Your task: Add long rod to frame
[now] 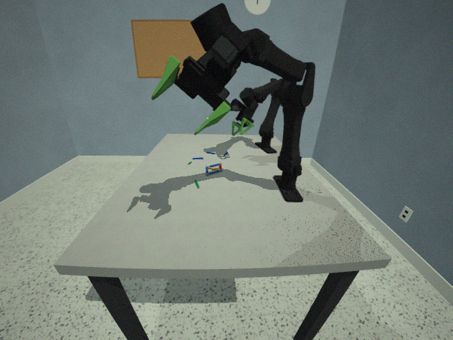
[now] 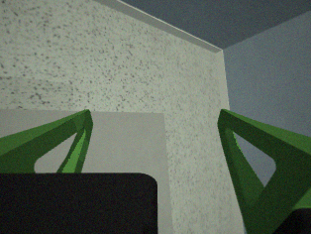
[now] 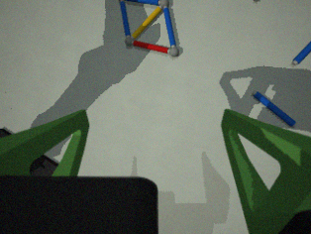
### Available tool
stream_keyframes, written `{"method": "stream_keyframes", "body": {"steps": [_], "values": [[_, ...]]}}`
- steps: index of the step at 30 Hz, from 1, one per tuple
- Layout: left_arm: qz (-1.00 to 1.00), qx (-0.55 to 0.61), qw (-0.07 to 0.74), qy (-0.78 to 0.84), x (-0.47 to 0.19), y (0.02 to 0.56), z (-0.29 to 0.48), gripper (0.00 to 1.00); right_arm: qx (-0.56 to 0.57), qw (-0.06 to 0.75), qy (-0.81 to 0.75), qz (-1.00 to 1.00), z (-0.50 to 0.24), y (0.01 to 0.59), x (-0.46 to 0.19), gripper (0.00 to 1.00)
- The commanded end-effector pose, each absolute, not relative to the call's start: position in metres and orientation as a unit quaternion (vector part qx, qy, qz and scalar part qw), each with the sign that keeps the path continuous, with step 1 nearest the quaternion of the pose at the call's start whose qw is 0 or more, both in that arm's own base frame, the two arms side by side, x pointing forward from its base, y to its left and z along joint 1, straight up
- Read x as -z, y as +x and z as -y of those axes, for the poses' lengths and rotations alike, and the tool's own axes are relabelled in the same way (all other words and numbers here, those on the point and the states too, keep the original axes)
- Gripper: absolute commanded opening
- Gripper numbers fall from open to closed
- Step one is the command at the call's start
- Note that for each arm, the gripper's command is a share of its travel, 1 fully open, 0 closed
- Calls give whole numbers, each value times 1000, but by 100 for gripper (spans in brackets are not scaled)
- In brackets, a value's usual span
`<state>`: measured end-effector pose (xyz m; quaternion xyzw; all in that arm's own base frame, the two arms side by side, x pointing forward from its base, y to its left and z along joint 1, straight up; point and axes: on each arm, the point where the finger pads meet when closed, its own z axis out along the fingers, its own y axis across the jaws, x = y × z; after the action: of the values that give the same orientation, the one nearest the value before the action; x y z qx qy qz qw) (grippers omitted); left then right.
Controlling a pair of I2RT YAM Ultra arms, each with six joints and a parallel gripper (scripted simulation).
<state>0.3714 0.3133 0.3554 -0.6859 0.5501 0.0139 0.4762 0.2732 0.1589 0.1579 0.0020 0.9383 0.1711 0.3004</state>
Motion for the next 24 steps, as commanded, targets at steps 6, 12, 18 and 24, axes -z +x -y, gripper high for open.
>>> {"method": "stream_keyframes", "body": {"steps": [6,12,18,24], "values": [[-667,3,521,-533,-342,369,-239,100,-61,325,-94,-939,-84,295,-128,100],[-758,11,502,-417,-297,357,-169,100,-30,314,-92,-945,-58,299,-110,100],[-820,18,483,-307,-263,349,-112,100,-28,303,-85,-949,-53,296,-103,100],[-880,27,449,-154,-218,339,-34,100,-26,307,-82,-948,-52,298,-107,100]]}}
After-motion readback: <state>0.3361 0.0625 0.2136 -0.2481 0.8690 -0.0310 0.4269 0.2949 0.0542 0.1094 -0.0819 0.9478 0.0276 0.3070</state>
